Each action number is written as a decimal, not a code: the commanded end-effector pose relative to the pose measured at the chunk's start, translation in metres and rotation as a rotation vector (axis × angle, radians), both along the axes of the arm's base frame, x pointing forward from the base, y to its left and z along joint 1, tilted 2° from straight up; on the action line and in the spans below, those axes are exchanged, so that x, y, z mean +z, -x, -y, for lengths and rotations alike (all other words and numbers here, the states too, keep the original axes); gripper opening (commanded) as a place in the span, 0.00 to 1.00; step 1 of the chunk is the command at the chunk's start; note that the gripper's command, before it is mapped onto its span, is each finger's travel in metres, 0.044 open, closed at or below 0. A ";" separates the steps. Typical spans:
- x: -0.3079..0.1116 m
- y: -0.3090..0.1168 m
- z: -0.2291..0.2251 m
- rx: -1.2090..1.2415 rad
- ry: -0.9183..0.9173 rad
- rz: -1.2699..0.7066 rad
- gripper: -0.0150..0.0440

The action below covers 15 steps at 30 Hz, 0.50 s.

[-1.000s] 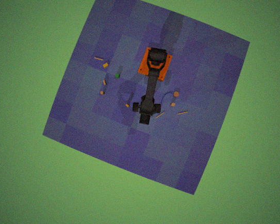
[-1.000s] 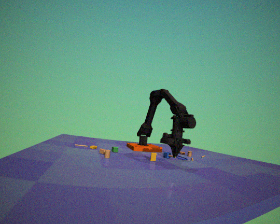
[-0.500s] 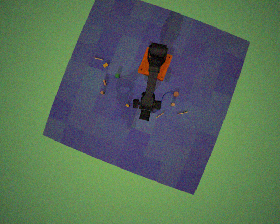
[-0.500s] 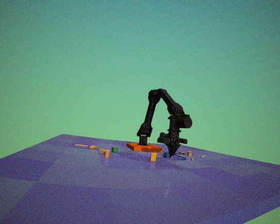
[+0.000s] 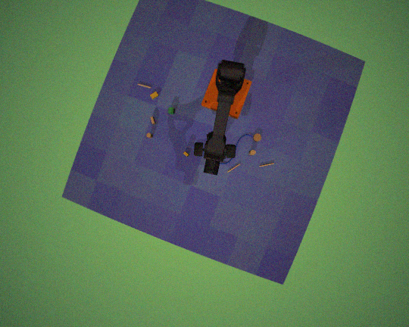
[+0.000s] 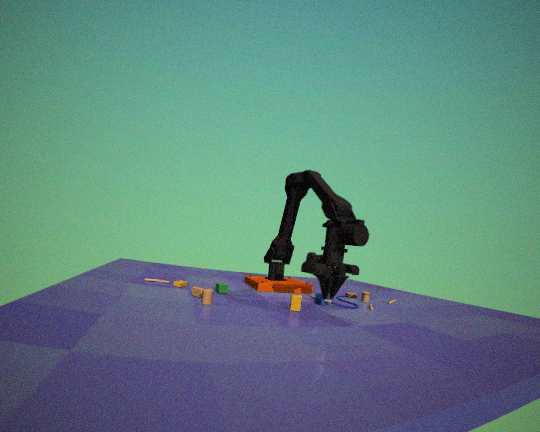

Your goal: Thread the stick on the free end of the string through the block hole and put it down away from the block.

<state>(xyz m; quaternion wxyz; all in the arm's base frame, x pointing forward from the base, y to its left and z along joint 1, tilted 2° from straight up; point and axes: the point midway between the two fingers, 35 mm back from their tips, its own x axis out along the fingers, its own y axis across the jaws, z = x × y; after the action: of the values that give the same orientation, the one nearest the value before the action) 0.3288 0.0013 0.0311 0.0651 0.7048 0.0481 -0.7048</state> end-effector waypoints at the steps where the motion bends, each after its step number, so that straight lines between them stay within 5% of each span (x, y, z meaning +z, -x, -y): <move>1: 0.048 -0.005 -0.001 0.000 0.000 0.028 0.46; 9: 0.071 -0.006 -0.001 0.020 0.000 0.047 0.46; 15: 0.070 0.003 0.001 0.530 0.011 0.028 0.46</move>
<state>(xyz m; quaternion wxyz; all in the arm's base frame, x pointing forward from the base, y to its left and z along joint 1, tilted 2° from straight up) 0.3300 0.0020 0.1003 0.1686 0.7012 0.1460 -0.6772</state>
